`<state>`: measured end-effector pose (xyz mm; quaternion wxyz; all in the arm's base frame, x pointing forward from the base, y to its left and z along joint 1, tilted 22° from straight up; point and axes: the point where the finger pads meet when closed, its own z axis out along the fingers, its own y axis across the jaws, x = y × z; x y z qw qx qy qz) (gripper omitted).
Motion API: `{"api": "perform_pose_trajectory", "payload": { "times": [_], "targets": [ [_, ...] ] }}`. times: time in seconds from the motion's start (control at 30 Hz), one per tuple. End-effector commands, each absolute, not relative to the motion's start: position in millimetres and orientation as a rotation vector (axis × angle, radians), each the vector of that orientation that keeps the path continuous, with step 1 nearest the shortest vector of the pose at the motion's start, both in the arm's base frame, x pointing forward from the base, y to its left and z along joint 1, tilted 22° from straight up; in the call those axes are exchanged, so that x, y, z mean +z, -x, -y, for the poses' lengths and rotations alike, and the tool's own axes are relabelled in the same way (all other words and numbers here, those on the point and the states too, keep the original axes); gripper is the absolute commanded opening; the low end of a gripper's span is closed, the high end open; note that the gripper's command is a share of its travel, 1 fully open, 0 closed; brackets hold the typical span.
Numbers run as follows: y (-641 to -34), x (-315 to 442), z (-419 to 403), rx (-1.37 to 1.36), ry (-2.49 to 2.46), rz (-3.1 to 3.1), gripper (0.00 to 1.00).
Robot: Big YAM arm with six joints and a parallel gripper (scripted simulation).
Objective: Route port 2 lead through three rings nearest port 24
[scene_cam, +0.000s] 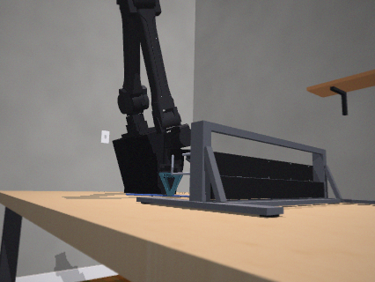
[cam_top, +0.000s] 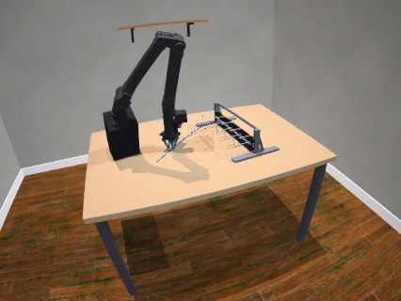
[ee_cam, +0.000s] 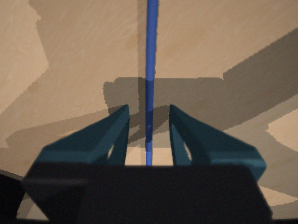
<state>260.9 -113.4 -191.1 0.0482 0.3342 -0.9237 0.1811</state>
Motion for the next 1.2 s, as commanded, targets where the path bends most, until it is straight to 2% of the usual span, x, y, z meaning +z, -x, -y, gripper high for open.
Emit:
{"api": "perform_pose_trajectory", "payload": {
  "times": [0.0, 1.07, 1.1, 1.17],
  "targets": [
    [-262.7, -191.8, 117.4, 0.552, -1.011, 2.827, 0.33],
    [-262.7, -191.8, 117.4, 0.552, -1.011, 2.827, 0.33],
    [-262.7, -191.8, 117.4, 0.552, -1.011, 2.827, 0.00],
    [-262.7, -191.8, 117.4, 0.552, -1.011, 2.827, 0.00]
  ]
}}
